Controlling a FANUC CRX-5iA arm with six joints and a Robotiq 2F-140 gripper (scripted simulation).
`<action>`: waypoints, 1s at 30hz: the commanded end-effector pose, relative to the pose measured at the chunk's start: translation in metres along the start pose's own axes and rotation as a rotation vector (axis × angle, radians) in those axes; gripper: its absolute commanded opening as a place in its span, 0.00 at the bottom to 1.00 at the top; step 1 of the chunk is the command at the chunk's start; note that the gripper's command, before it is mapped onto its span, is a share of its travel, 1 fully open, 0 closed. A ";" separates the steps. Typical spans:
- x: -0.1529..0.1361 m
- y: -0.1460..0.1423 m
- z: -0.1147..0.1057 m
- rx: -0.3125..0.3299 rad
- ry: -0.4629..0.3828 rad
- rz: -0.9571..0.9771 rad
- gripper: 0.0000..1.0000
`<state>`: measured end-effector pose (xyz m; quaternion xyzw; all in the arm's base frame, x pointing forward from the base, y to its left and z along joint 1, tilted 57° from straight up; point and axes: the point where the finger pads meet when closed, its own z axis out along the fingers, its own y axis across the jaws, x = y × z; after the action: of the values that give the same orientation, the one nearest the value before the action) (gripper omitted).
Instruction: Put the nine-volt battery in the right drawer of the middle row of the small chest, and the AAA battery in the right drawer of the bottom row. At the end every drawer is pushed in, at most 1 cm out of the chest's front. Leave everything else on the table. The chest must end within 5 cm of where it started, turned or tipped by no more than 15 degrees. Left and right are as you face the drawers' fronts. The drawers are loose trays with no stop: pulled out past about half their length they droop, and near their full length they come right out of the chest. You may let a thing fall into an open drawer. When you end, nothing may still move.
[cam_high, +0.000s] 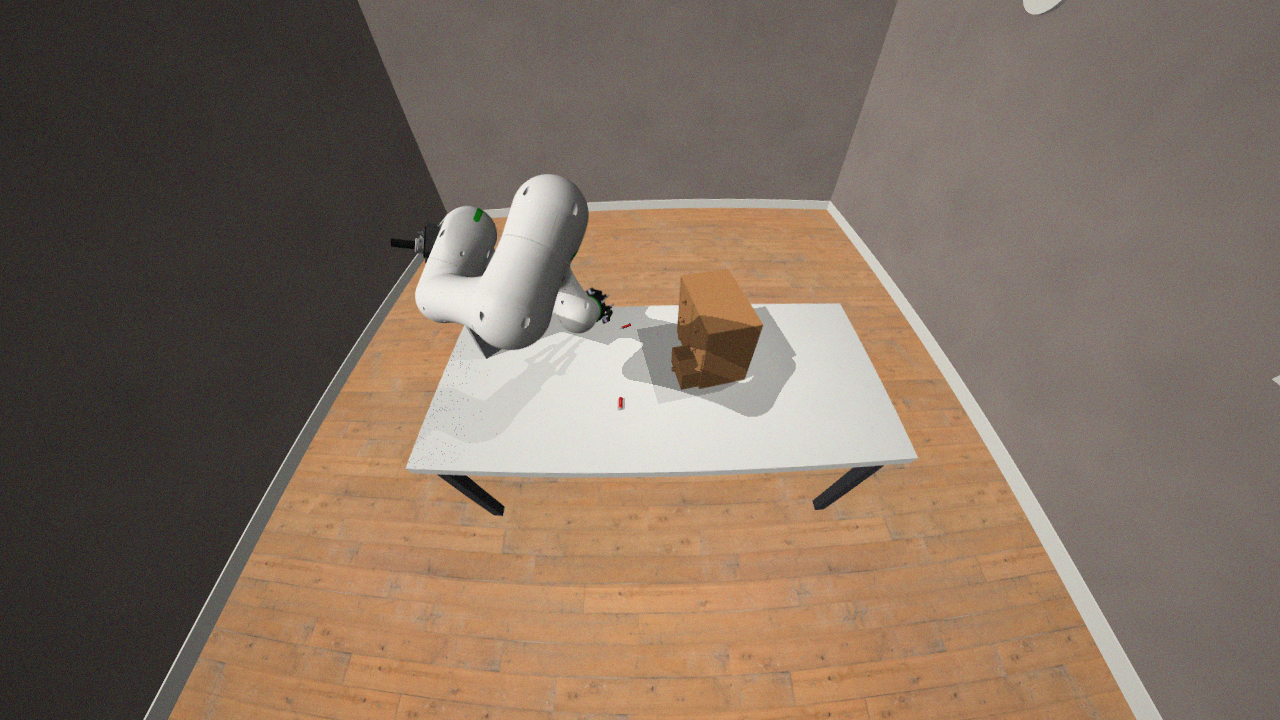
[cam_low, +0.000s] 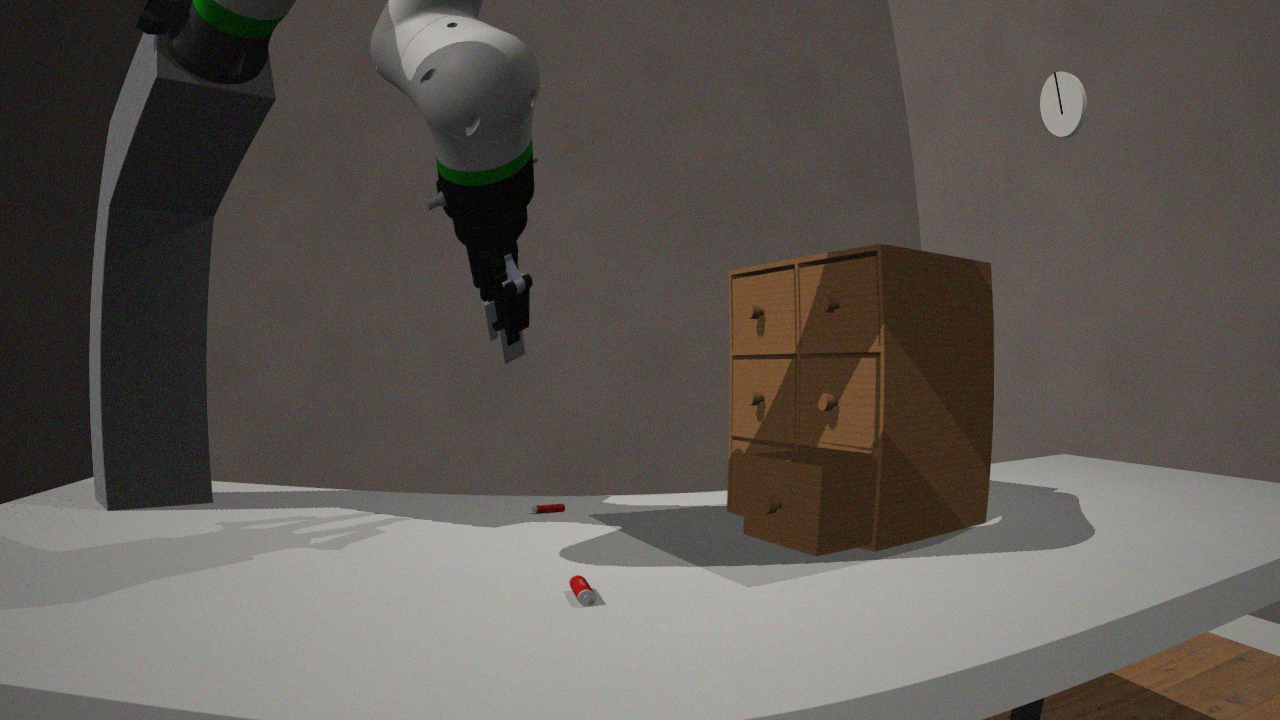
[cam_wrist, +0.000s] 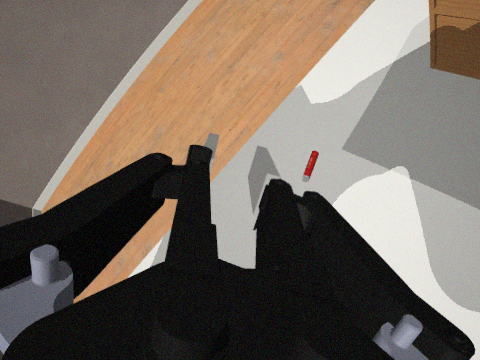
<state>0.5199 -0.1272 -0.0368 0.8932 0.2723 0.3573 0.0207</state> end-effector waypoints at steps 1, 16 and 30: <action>-0.032 0.011 -0.033 -0.095 -0.257 0.051 0.20; -0.027 0.092 -0.148 -0.578 -0.459 0.144 0.20; -0.003 0.122 -0.208 -0.849 -0.423 0.178 0.20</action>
<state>0.4451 -0.2629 0.1439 0.9009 0.0310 0.2313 0.3660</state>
